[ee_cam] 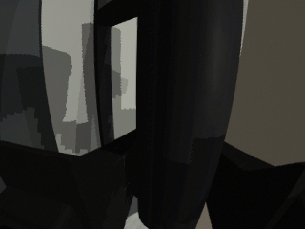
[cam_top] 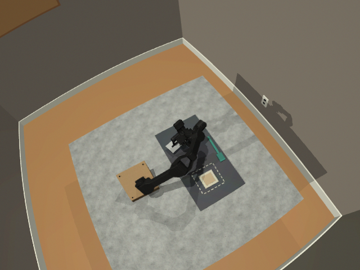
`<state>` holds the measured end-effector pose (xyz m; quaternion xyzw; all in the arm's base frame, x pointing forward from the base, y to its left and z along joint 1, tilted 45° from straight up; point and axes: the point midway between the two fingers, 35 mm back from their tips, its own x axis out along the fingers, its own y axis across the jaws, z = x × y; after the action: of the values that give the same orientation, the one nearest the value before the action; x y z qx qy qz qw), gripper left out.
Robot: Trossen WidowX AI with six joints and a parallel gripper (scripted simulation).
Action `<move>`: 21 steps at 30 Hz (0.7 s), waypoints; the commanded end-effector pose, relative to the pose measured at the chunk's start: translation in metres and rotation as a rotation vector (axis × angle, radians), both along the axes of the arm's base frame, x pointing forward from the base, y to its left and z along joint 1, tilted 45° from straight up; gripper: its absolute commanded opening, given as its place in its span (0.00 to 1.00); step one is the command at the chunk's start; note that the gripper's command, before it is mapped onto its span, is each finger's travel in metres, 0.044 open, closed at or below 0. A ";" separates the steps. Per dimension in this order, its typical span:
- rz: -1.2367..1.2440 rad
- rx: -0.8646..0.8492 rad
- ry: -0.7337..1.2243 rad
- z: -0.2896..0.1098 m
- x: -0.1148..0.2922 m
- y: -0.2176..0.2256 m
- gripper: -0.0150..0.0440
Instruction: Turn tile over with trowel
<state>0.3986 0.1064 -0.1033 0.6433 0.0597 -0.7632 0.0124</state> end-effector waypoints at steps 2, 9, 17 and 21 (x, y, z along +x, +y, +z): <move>0.022 0.032 0.017 0.002 0.000 0.005 0.25; 0.021 0.032 0.017 -0.003 0.000 0.000 0.25; 0.021 0.031 0.017 -0.013 0.000 -0.009 0.25; 0.021 0.031 0.017 -0.017 -0.001 -0.014 0.25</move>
<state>0.3988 0.0933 -0.1171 0.6367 0.0727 -0.7676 0.0102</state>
